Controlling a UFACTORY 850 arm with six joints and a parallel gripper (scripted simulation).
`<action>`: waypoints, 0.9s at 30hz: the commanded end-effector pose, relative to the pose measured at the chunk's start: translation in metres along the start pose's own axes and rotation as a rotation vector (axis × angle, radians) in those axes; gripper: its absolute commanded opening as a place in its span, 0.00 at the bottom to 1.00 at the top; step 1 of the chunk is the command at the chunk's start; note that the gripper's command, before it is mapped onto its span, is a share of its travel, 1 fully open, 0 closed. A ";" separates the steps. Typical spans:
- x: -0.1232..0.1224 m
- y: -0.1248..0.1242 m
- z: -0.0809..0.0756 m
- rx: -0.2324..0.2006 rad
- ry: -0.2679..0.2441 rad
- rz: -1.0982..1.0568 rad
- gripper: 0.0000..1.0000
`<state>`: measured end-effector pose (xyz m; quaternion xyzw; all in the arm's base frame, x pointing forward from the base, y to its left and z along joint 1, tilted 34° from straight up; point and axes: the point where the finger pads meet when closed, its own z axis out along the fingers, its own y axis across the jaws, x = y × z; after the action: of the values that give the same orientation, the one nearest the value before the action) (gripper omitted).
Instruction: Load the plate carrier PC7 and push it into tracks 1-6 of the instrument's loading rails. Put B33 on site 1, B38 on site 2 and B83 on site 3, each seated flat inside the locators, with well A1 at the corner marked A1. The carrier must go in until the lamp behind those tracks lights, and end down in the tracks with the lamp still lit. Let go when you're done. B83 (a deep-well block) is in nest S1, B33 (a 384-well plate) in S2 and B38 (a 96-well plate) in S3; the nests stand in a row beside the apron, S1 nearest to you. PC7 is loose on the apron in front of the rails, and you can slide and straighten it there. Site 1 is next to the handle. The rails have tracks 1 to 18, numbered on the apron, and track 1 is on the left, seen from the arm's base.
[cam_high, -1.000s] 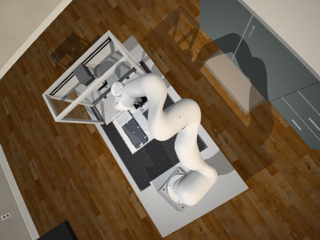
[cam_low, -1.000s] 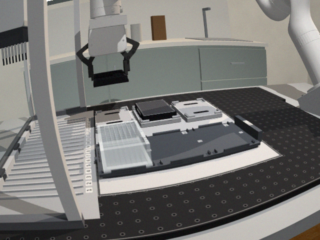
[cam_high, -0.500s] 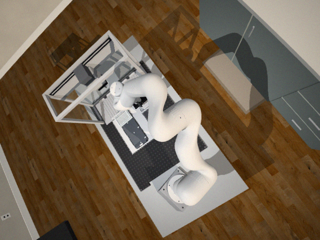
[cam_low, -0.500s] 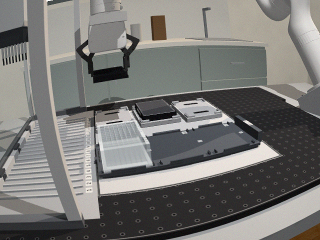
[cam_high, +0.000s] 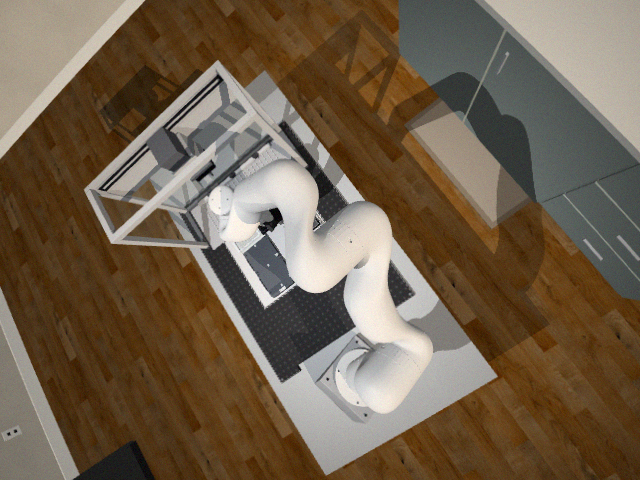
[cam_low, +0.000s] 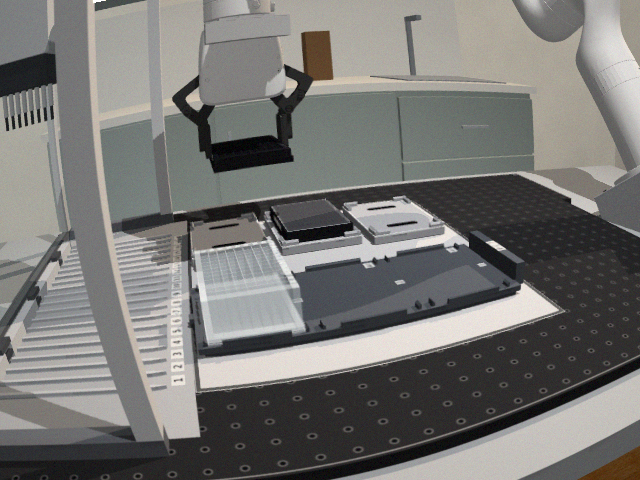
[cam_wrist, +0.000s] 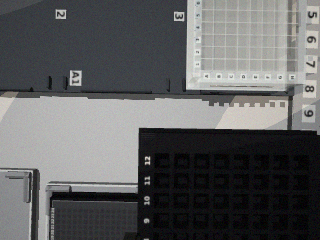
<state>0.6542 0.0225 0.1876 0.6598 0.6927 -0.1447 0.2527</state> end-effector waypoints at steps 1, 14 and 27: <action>0.007 -0.002 -0.001 -0.003 0.000 0.002 0.00; 0.067 -0.029 -0.001 -0.003 0.000 0.002 0.00; 0.117 -0.051 0.000 -0.003 0.000 0.002 0.00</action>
<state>0.6077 0.1073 0.1236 0.6601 0.6923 -0.1445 0.2531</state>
